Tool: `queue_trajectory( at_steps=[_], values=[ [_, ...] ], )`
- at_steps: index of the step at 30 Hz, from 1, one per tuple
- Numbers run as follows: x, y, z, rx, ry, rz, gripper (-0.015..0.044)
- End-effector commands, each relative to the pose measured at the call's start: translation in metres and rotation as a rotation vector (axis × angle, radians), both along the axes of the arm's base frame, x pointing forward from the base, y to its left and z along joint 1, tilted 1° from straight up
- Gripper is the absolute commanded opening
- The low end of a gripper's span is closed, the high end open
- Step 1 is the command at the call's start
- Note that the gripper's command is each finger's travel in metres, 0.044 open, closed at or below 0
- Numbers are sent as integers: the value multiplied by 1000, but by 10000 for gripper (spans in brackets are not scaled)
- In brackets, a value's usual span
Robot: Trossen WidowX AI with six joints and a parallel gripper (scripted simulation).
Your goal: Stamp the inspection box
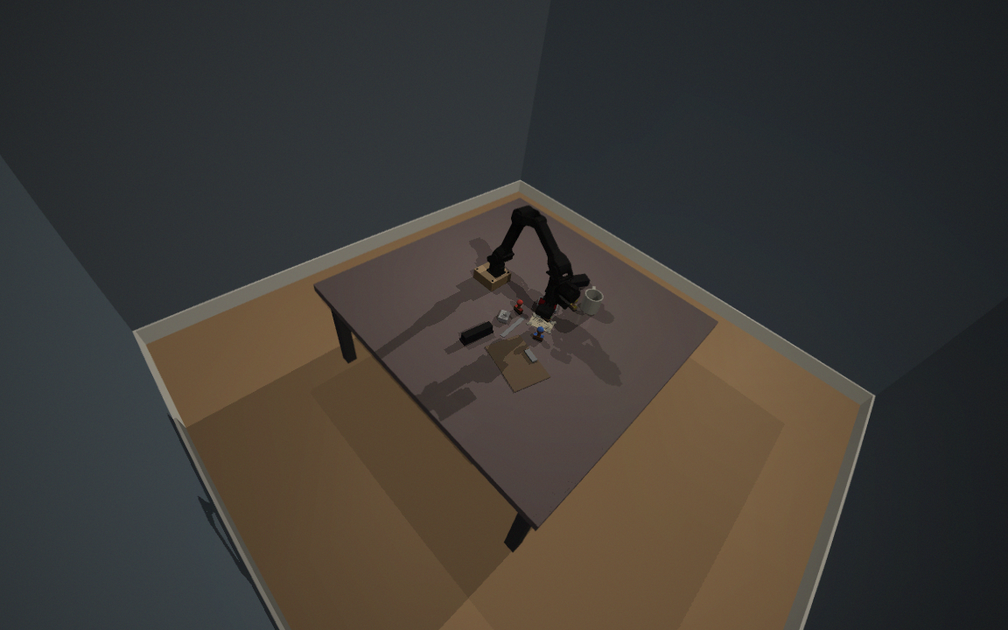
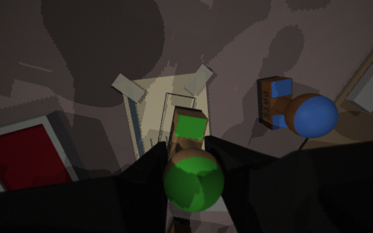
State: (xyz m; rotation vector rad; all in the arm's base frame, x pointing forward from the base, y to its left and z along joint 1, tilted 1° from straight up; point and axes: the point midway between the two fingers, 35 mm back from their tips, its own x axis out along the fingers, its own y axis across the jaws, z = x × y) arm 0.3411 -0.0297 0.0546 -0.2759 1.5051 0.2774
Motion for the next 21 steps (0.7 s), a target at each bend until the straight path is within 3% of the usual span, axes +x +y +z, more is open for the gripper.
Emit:
queue_trajectory(
  at_steps=[1,21],
  values=[
    [-1,1,-5,6,4,3,0],
    [-1,1,-18,7,1,3,0]
  ],
)
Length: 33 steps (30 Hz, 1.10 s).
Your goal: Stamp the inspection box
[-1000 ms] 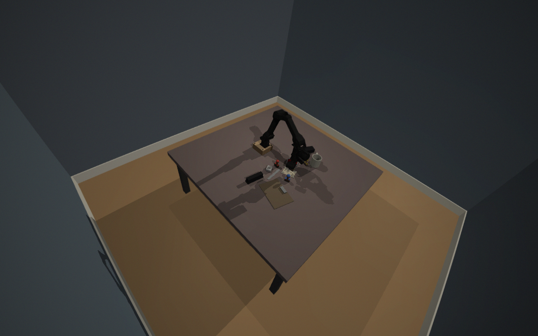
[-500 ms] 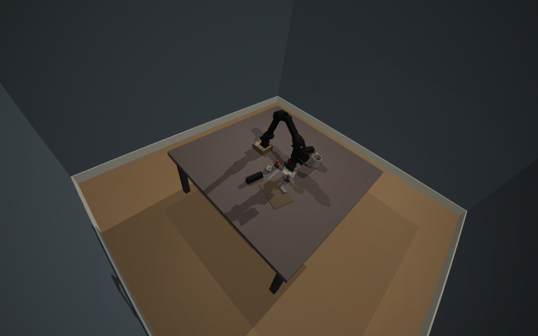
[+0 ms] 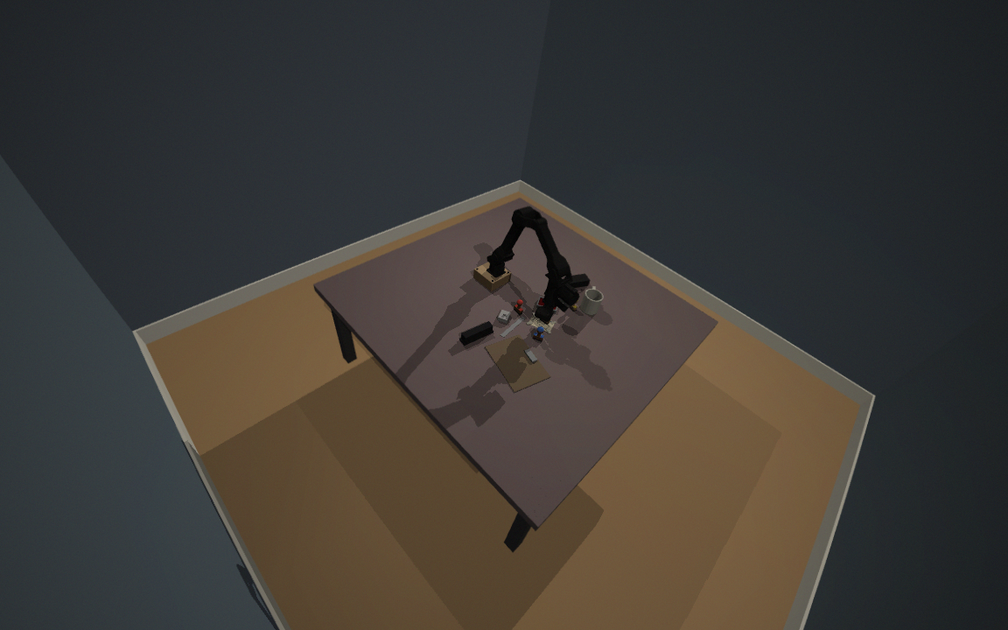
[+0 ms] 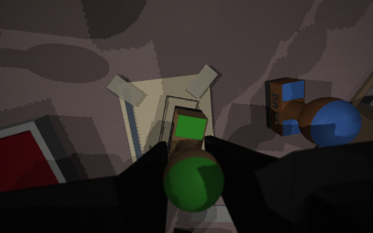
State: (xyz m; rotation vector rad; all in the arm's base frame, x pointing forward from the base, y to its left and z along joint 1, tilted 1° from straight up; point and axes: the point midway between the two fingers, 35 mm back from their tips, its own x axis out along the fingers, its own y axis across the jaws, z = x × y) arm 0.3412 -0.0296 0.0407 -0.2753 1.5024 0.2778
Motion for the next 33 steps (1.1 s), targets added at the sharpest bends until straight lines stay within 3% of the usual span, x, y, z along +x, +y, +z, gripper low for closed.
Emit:
queue_trajectory(
  at_steps=[1,33],
  values=[
    [-1,1,-4,6,4,3,0],
    [-3,1,-22,7,0,2,0]
  ],
)
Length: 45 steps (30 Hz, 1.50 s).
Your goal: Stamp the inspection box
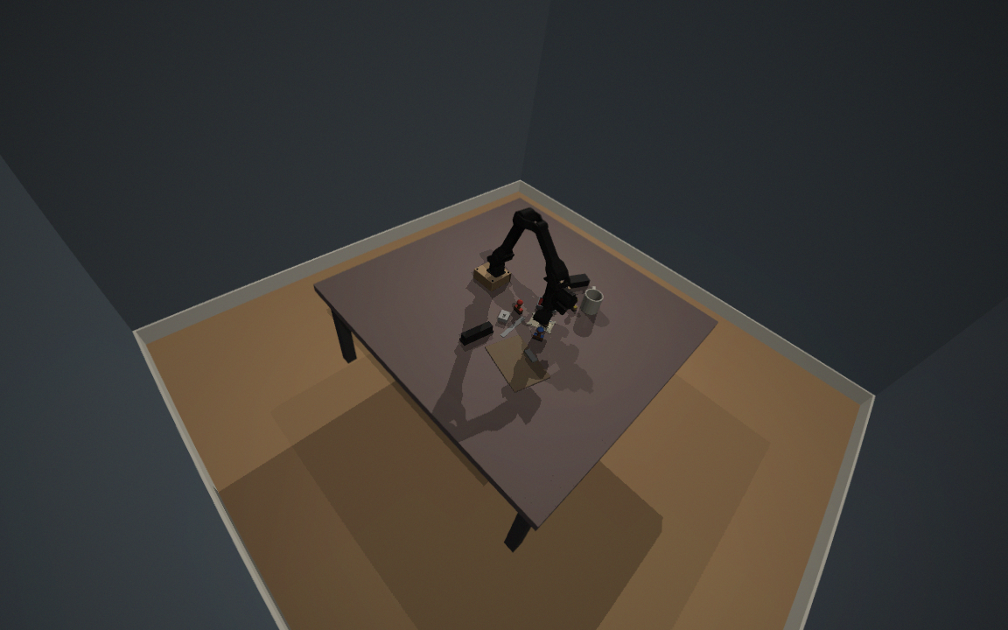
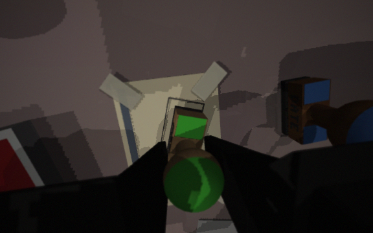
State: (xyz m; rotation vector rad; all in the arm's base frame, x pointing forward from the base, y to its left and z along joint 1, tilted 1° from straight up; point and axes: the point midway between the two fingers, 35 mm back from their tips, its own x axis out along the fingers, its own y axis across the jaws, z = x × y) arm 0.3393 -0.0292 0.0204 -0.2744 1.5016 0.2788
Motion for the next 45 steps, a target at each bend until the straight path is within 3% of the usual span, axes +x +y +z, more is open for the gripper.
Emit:
queue_trajectory(
  at_steps=[1,45],
  values=[
    [-1,1,-1,6,1,1,0],
    [0,1,-7,5,0,1,0]
  ],
)
